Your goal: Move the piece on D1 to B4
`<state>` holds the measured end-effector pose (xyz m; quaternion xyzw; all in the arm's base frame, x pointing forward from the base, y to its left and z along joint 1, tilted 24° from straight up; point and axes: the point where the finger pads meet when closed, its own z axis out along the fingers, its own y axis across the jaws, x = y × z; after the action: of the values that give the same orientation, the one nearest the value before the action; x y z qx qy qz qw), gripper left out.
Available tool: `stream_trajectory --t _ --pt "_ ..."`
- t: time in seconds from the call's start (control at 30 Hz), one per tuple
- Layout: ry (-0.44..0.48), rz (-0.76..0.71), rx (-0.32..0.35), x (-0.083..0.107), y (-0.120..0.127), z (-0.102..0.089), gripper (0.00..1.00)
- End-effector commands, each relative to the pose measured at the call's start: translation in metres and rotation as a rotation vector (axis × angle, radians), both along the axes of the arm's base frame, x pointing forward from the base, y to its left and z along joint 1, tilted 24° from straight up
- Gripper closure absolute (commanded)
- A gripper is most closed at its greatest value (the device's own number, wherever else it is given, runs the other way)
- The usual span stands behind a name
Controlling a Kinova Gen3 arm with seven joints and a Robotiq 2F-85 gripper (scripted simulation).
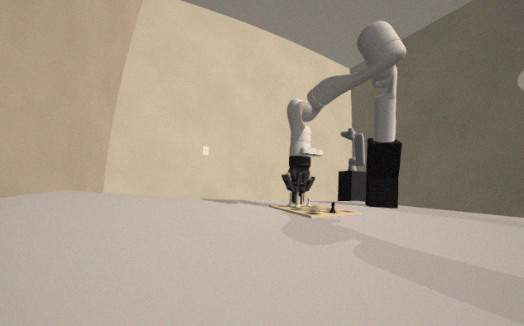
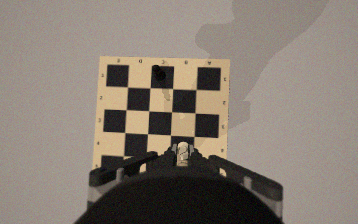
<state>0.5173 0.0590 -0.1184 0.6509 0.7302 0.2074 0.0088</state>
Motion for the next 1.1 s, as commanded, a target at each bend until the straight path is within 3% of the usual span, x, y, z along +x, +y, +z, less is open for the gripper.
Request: stream_trajectory --t 0.0,0.07,0.1,0.17,0.2,0.33,0.37,0.43,0.47,0.53,0.57,1.07 --pt "-0.001 -0.001 0.000 0.0003 -0.0003 0.0005 1.00" --pt "-0.001 -0.001 0.000 0.0003 -0.0003 0.0005 1.00" --pt "-0.001 -0.001 0.000 0.0003 -0.0003 0.0005 0.92" --pt "-0.001 -0.001 0.000 0.0003 -0.0003 0.0005 0.92" --pt "-0.001 -0.001 0.000 0.0003 -0.0003 0.0005 0.85" --pt "-0.001 -0.001 0.000 0.0003 -0.0003 0.0005 0.85" --pt "-0.001 -0.001 0.000 0.0003 -0.0003 0.0005 0.77" --pt "-0.001 -0.001 0.000 0.0003 -0.0003 0.0005 0.77" --pt "-0.001 -0.001 0.000 0.0003 -0.0003 0.0005 0.69" --pt "-0.001 -0.001 0.000 0.0003 -0.0003 0.0005 0.69" --pt "-0.001 -0.001 0.000 0.0003 -0.0003 0.0005 0.61" --pt "-0.001 -0.001 0.000 -0.0006 -0.0012 0.0035 0.61"
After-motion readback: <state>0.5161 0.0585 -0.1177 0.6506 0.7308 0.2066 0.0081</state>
